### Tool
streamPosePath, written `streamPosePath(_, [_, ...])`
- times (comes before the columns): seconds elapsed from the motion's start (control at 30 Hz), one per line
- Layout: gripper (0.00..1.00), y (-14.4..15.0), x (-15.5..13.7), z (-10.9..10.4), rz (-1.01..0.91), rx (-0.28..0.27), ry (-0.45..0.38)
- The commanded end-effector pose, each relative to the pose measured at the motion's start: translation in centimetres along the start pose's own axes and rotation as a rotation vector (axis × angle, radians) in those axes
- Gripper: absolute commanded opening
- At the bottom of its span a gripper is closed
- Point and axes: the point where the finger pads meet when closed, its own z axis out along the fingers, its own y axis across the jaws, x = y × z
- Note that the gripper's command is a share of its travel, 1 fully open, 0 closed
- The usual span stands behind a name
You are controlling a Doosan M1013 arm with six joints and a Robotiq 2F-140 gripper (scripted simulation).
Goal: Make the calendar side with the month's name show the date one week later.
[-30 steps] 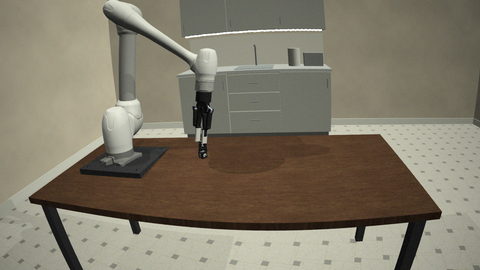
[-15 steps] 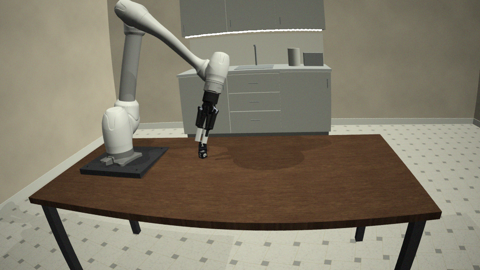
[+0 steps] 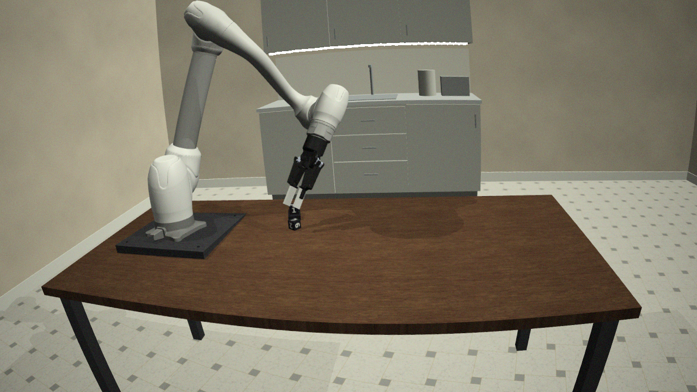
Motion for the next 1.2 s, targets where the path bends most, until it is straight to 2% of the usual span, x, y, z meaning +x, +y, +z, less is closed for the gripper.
streamPosePath(0.0, [0.36, 0.00, 0.13, -0.01, 0.001, 0.000, -0.111])
streamPosePath(0.1, [0.36, 0.03, 0.38, -0.10, 0.003, -0.003, -0.158])
streamPosePath(1.17, [0.36, 0.03, 1.05, 0.57, 0.003, -0.003, -0.158])
